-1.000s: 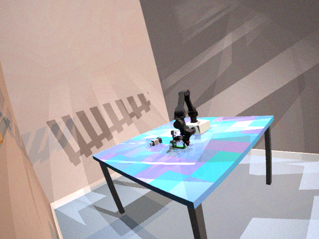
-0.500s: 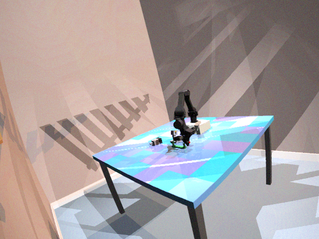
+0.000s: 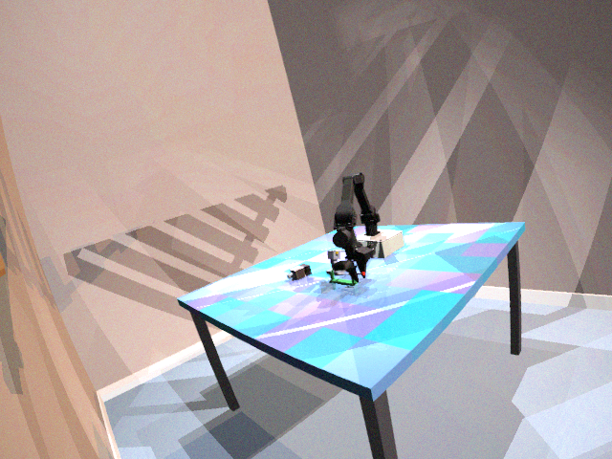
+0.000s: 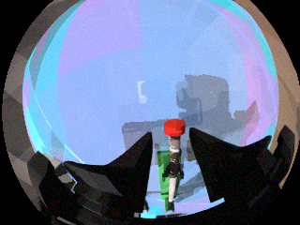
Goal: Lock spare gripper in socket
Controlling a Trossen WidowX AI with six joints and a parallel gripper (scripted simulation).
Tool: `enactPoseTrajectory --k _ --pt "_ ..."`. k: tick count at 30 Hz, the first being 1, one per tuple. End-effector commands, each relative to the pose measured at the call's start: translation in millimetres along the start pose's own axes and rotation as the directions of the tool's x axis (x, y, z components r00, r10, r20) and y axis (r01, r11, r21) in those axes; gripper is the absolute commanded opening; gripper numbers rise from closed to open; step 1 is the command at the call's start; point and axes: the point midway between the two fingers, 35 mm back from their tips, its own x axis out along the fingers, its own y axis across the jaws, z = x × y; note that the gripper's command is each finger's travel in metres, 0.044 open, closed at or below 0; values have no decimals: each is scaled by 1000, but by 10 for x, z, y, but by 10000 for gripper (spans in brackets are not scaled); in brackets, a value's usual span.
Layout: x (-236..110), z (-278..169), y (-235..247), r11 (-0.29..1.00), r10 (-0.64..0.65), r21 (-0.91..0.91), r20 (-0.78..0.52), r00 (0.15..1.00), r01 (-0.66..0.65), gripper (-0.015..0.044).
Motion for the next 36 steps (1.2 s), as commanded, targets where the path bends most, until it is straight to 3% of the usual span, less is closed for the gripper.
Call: enactPoseTrajectory --k 1,36 --pt "-59 7 -1 1000 0 0 0 1000 0 200" --pt "-640 46 29 999 43 20 -24 999 -43 200"
